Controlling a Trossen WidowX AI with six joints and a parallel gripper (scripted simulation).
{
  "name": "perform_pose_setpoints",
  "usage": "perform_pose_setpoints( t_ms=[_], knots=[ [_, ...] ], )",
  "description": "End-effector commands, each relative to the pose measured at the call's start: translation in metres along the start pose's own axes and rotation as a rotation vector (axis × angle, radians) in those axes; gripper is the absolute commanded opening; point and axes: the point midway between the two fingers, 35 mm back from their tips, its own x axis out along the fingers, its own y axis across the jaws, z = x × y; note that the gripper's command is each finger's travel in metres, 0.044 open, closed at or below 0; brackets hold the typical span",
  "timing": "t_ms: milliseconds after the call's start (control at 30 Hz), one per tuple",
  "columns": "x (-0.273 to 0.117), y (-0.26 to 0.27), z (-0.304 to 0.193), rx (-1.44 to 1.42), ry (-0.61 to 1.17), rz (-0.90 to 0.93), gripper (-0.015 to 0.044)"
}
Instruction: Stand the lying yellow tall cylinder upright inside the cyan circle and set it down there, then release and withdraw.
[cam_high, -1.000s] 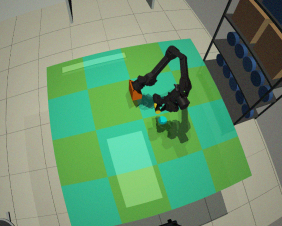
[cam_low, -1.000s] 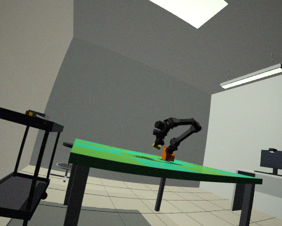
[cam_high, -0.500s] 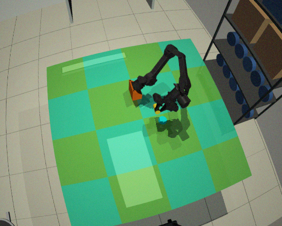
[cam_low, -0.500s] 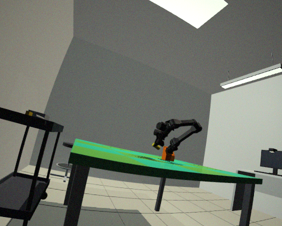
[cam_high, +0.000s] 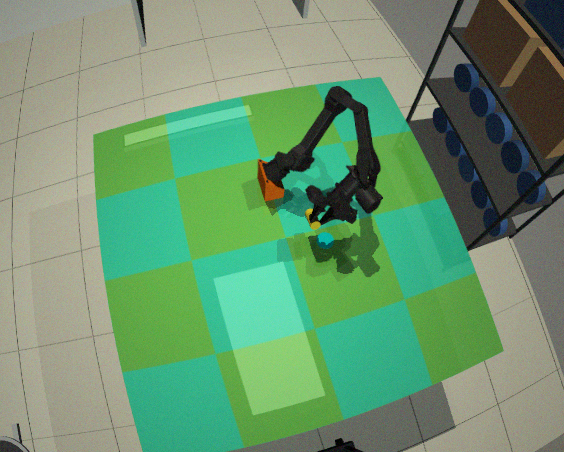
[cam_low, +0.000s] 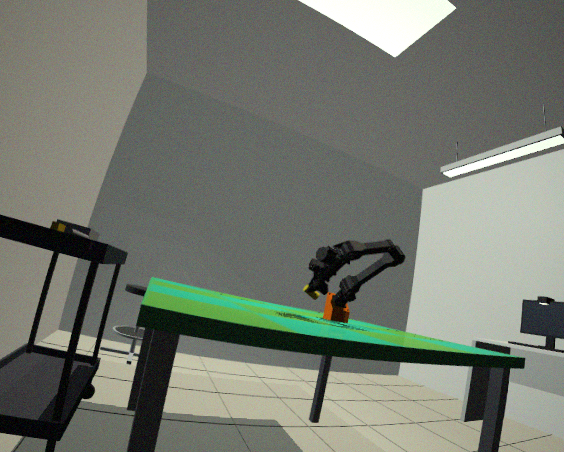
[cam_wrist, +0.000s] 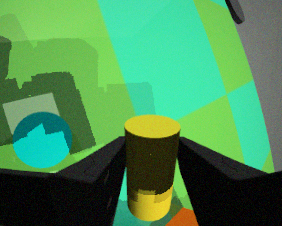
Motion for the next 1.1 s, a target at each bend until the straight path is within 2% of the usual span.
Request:
perform_pose_setpoints(
  t_ms=[0,1067],
  knots=[
    [-0.0003,0.0,0.0009,0.004,-0.027,-0.007,0.0105],
    [-0.0026,0.0017,0.0047,0.048,-0.228,-0.033,0.0105]
  ],
)
